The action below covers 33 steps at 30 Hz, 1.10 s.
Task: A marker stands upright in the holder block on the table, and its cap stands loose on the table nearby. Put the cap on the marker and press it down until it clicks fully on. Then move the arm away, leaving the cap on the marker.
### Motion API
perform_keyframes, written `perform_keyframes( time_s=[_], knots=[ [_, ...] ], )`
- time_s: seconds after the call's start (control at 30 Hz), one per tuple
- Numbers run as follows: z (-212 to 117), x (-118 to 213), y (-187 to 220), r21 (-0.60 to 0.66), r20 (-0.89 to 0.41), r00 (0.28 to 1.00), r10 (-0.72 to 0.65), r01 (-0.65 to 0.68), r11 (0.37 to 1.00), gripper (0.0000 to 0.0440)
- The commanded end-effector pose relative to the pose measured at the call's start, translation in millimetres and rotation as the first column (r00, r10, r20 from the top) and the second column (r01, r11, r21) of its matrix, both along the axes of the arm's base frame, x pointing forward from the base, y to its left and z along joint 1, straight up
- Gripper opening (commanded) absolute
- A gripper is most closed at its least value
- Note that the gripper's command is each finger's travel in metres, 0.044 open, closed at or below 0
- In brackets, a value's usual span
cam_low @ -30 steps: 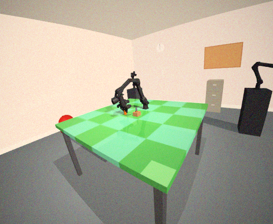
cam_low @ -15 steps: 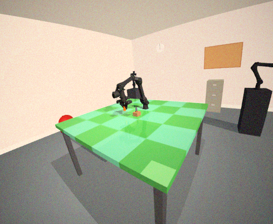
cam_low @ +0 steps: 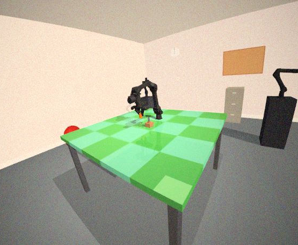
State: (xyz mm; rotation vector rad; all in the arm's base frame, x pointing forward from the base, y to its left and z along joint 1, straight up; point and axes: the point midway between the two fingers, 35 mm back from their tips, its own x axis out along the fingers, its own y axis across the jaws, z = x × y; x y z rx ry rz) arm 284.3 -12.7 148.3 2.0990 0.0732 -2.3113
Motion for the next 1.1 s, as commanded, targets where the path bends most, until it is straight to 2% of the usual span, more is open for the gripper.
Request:
perform_keyframes(
  time_s=[0.0,0.43,1.07],
  knots=[
    [8.8,-9.0,15.3,0.006,-0.002,1.000,0.016,-0.016,1.000,0.0019],
    [19.0,-33.3,53.4,0.008,-0.023,0.995,0.094,-0.093,0.996,0.0000],
    [1.2,-42.5,61.9,-0.002,-0.041,0.989,0.140,-0.141,0.990,0.0000]
  ],
)
